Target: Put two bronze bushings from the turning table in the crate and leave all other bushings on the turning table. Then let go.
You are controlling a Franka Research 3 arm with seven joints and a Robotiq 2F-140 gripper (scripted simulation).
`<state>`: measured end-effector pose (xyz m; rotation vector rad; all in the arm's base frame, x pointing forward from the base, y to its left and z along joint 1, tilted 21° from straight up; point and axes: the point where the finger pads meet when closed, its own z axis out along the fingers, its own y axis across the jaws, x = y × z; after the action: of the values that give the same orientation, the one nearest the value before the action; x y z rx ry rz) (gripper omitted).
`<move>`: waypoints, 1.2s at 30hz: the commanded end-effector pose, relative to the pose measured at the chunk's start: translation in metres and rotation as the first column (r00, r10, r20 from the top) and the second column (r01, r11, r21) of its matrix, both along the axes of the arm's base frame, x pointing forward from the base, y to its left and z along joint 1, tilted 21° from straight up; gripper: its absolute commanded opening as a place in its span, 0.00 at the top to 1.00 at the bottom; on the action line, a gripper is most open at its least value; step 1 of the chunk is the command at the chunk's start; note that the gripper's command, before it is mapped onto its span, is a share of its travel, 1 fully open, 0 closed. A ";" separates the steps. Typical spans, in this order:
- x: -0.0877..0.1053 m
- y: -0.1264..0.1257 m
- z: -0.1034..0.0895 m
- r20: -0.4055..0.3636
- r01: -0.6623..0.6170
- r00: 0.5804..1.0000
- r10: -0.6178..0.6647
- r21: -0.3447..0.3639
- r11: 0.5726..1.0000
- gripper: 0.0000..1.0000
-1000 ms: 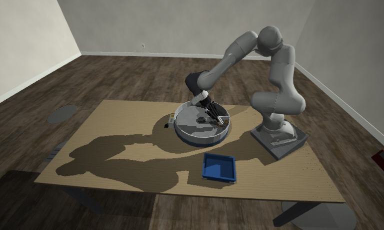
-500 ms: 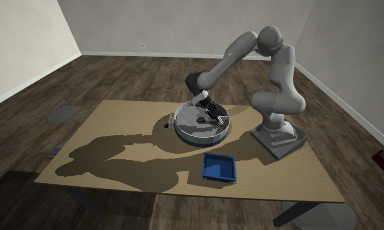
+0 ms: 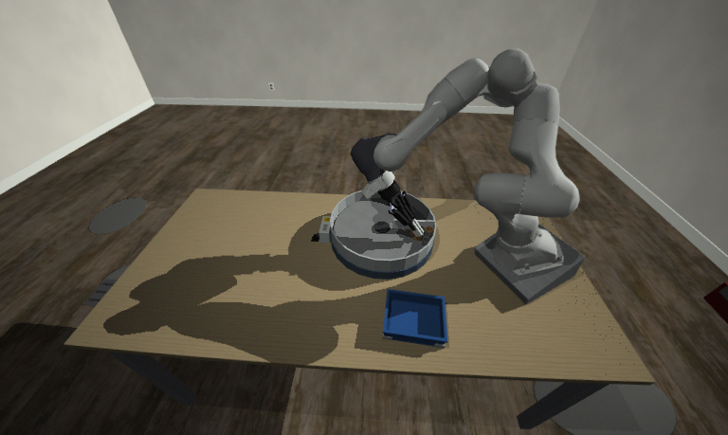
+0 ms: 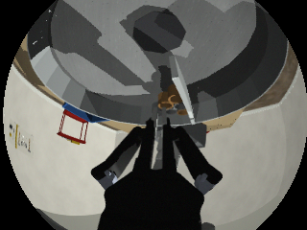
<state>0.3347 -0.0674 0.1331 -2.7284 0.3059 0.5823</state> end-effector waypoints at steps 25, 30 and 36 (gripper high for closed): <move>0.004 0.004 -0.009 -0.001 0.004 1.000 -0.004 -0.002 1.000 0.94; 0.004 0.004 -0.009 -0.001 0.004 1.000 -0.004 -0.002 1.000 0.94; 0.004 0.004 -0.009 -0.001 0.004 1.000 -0.004 -0.002 1.000 0.94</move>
<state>0.3387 -0.0635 0.1247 -2.7275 0.3046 0.5817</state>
